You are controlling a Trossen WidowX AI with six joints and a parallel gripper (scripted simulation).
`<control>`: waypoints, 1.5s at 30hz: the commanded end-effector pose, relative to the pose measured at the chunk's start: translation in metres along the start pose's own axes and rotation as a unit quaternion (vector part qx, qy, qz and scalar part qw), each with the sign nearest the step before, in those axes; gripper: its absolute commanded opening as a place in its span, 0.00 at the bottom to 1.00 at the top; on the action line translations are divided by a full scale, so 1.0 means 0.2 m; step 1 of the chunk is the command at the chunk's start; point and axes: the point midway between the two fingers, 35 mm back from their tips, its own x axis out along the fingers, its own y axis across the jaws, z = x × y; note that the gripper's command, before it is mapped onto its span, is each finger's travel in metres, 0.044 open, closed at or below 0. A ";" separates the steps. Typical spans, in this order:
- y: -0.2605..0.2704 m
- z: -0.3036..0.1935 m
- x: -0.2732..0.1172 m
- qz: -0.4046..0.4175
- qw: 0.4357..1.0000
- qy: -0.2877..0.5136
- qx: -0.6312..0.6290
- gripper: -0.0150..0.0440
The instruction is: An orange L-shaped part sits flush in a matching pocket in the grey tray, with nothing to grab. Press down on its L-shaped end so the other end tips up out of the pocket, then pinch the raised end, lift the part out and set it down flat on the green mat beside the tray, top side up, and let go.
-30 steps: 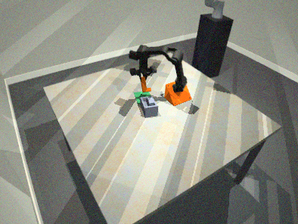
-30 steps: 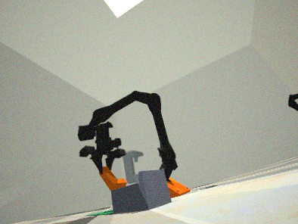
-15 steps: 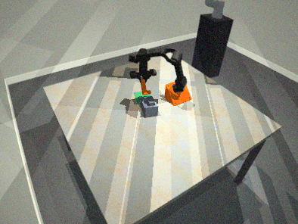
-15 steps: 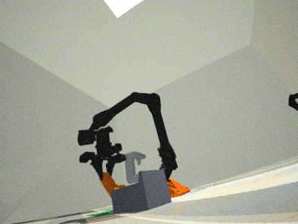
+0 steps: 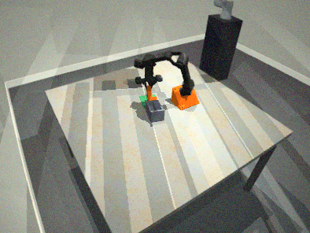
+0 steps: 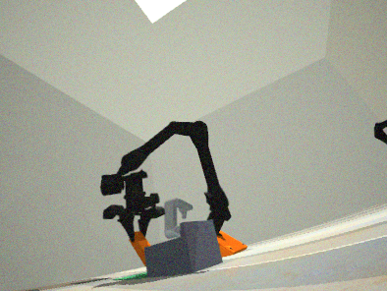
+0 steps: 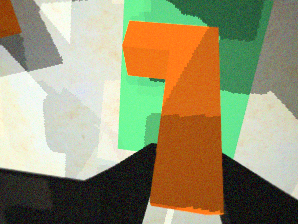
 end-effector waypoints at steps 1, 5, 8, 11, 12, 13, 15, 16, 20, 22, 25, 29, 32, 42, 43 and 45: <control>0.00 0.00 0.04 -0.001 1.000 -0.003 0.002 0.25; 0.00 0.00 0.07 -0.001 1.000 -0.003 0.002 0.25; 0.00 0.00 0.09 -0.001 1.000 -0.003 0.002 0.25; 0.00 0.00 0.09 -0.001 1.000 -0.003 0.002 0.25; 0.00 0.00 0.09 -0.001 1.000 -0.003 0.002 0.25; 0.00 0.00 0.09 -0.001 1.000 -0.003 0.002 0.25; 0.00 0.00 0.09 -0.001 1.000 -0.003 0.002 0.25; 0.00 0.00 0.09 -0.001 1.000 -0.003 0.002 0.25; 0.00 0.00 0.09 -0.001 1.000 -0.003 0.002 0.25; 0.00 0.00 0.09 -0.001 1.000 -0.003 0.002 0.25; 0.00 0.00 0.09 0.001 1.000 -0.001 0.000 0.34; 0.00 0.00 0.09 0.001 1.000 -0.001 0.000 0.52; 0.00 0.00 0.09 0.001 1.000 -0.001 0.000 0.65; 0.00 0.00 -0.34 -0.001 1.000 -0.002 0.002 0.93; 0.00 0.00 -0.35 -0.001 1.000 -0.002 0.002 0.93; 0.00 0.00 -0.35 -0.001 1.000 -0.002 0.002 0.93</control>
